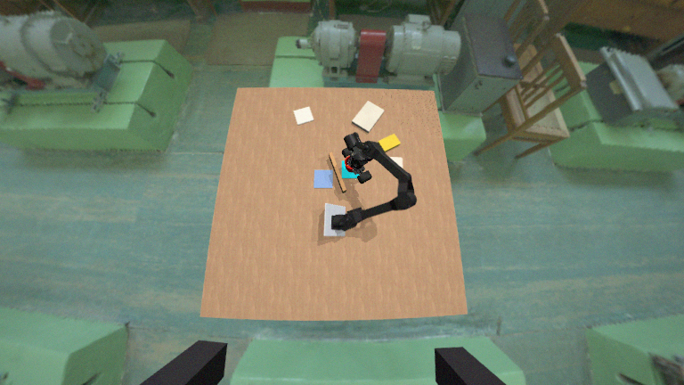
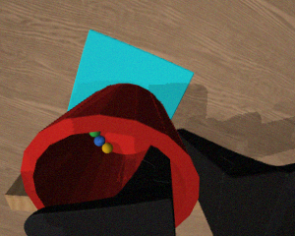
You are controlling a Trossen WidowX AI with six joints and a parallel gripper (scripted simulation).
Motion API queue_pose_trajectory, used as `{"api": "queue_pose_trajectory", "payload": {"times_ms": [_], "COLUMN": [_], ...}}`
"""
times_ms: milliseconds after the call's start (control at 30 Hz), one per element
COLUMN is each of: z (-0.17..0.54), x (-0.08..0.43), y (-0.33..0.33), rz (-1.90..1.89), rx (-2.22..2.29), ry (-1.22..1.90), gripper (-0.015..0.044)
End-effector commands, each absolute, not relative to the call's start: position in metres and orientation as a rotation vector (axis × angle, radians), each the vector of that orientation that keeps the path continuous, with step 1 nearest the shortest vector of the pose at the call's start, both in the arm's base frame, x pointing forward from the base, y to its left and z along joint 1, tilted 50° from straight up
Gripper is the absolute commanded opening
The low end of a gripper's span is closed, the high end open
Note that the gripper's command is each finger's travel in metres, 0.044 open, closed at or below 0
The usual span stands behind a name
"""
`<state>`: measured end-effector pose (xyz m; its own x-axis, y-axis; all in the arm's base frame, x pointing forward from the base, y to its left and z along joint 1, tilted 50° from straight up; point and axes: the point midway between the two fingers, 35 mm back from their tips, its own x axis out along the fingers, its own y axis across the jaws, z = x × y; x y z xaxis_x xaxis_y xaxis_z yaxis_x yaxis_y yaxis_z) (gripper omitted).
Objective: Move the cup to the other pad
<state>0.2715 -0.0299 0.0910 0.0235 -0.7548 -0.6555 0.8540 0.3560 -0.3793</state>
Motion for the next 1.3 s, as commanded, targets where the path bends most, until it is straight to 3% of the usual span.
{"api": "queue_pose_trajectory", "payload": {"times_ms": [0, 1267], "z": [0.087, 0.068], "x": [0.271, 0.271], "y": [-0.035, -0.059], "rz": [-1.250, -1.253], "rx": [0.127, 0.132], "ry": [0.912, 0.912], "gripper": [0.0000, 0.0000]}}
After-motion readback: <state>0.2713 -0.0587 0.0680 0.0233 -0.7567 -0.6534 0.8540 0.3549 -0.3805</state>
